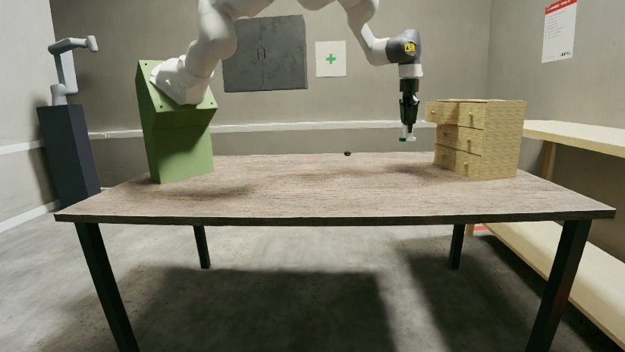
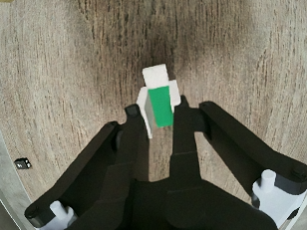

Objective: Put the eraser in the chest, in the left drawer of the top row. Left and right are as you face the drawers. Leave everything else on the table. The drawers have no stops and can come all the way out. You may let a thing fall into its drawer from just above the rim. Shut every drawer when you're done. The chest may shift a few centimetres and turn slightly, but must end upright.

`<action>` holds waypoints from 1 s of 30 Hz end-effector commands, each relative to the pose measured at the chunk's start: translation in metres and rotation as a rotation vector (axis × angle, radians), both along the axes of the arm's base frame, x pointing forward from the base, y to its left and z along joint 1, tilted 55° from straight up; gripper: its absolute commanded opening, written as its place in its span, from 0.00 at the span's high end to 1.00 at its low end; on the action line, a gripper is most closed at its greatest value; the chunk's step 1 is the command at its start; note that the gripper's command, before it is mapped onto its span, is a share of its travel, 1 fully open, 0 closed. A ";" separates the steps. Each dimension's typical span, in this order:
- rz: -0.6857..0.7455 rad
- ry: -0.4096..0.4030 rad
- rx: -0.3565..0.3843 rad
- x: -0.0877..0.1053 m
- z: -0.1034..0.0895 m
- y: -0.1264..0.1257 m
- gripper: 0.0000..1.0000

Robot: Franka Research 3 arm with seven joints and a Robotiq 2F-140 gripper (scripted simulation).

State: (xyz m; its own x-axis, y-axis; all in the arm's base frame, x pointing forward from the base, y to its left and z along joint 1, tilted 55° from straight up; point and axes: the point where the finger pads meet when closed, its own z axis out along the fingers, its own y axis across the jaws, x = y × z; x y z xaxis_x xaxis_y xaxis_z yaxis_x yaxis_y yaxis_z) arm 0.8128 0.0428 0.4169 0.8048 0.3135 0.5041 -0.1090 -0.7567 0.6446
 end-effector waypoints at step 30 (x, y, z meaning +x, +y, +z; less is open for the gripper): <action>-0.007 0.003 -0.006 -0.083 0.080 0.080 0.80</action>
State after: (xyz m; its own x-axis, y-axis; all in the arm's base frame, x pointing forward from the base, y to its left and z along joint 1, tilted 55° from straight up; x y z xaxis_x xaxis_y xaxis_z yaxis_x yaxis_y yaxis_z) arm 0.7421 0.1211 0.4896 0.7989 0.3232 0.5073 -0.1002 -0.7602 0.6420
